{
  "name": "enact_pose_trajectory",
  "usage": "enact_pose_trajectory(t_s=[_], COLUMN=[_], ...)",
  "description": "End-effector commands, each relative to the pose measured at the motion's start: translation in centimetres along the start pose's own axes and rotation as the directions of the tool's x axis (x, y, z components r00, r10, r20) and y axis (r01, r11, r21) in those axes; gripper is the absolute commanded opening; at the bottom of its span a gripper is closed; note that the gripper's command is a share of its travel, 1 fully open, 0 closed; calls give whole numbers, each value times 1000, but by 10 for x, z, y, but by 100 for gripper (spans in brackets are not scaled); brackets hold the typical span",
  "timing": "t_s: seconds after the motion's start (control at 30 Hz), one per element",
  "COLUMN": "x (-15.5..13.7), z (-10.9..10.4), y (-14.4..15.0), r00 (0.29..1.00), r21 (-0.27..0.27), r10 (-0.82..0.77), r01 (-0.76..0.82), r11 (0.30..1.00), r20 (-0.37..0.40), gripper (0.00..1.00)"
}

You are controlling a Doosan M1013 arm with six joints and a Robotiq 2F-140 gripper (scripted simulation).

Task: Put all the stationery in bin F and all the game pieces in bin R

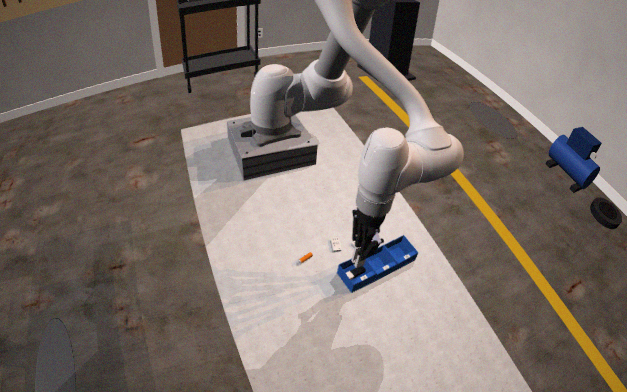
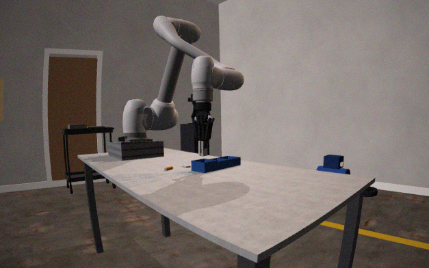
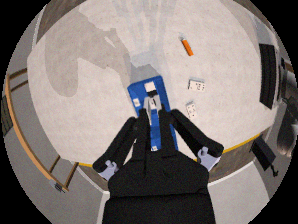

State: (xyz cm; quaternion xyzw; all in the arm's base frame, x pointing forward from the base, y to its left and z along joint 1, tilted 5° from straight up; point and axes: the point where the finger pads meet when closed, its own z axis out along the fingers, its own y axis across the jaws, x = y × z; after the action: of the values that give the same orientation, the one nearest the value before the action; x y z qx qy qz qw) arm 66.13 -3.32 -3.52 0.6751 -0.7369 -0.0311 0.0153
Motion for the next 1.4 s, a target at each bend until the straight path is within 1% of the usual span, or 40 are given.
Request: enact_pose_trajectory(t_s=[0.0,0.5,1.2,1.37], x=[0,0,0,0], z=[0,0,38,38], y=[0,0,0,0], r00=[996,996,996,996], r21=[-1,-1,-1,-1], r10=[-85,-85,-85,-85], r01=[85,85,85,85], r11=[996,996,996,996], r20=[21,21,21,21], gripper=[6,6,6,6])
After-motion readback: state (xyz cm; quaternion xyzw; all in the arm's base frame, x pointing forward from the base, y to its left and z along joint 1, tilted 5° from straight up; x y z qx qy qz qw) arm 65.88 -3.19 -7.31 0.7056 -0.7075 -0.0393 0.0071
